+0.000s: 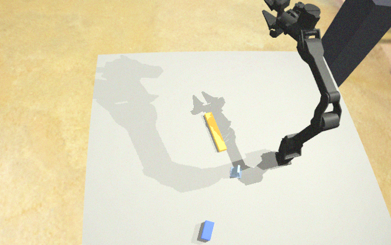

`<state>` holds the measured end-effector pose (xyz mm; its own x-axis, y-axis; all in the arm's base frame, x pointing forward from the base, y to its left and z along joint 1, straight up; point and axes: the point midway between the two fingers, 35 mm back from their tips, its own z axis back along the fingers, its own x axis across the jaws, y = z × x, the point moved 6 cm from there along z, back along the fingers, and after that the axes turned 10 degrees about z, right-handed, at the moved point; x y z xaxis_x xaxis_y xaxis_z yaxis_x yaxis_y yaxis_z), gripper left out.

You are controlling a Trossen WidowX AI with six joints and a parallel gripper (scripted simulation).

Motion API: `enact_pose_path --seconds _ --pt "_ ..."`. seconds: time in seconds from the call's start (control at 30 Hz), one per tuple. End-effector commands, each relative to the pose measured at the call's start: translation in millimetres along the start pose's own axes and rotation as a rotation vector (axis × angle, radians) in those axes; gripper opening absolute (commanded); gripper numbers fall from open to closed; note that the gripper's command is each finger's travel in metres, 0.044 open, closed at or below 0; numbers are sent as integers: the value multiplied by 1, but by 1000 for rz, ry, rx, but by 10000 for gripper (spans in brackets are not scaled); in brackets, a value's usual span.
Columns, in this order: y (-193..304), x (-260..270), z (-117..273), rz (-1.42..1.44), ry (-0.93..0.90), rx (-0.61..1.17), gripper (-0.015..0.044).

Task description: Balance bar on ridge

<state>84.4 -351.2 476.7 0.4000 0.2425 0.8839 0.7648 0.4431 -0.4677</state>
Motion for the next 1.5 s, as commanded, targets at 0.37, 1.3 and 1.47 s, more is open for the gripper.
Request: enact_pose_path --seconds 0.37,1.3,1.47 --pt "98 -41 -39 5 239 288 315" --pt "293 -107 -20 350 690 924 315" --pt "322 -116 -3 454 759 1044 315"
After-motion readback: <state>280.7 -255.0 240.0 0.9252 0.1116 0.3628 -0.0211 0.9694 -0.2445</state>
